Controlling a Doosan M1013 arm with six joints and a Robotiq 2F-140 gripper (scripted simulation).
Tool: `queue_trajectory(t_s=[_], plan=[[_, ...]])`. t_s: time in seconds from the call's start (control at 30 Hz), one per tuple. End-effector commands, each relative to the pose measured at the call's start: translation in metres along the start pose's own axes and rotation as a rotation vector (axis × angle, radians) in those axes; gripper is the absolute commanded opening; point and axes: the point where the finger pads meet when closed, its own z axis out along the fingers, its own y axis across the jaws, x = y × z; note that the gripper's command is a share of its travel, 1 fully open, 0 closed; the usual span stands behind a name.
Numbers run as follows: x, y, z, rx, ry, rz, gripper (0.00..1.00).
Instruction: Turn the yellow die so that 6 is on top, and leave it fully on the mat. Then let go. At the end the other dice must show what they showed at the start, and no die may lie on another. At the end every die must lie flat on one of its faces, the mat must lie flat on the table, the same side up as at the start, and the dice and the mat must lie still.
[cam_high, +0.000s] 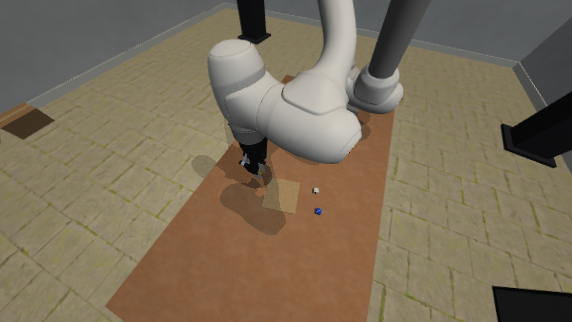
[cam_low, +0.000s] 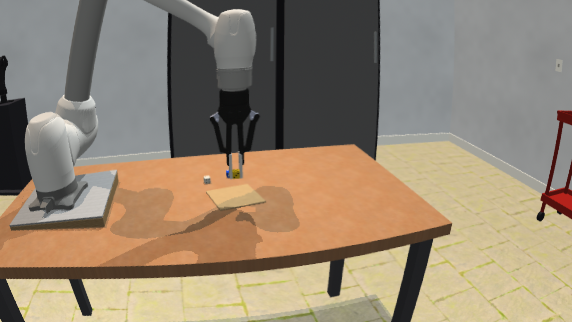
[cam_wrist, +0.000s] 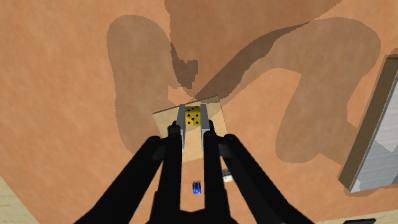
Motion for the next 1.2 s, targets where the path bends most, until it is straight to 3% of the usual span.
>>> queue_trajectory(t_s=[0.0,0.47,0.57,0.6,1.0,1.1,1.17], plan=[[-0.008,-0.001,0.000,0.001,-0.008,-0.133,0.09],[-0.039,-0.002,-0.002,0.004,-0.007,-0.650,0.09],[-0.040,-0.002,-0.002,0.004,-0.007,-0.671,0.09],[-0.047,-0.002,-0.002,0.004,-0.007,-0.783,0.09],[-0.072,-0.001,-0.004,0.006,-0.006,-1.203,0.09],[-0.072,-0.001,-0.004,0.006,-0.006,-1.209,0.09],[-0.081,-0.001,-0.004,0.006,-0.006,-1.360,0.09]])
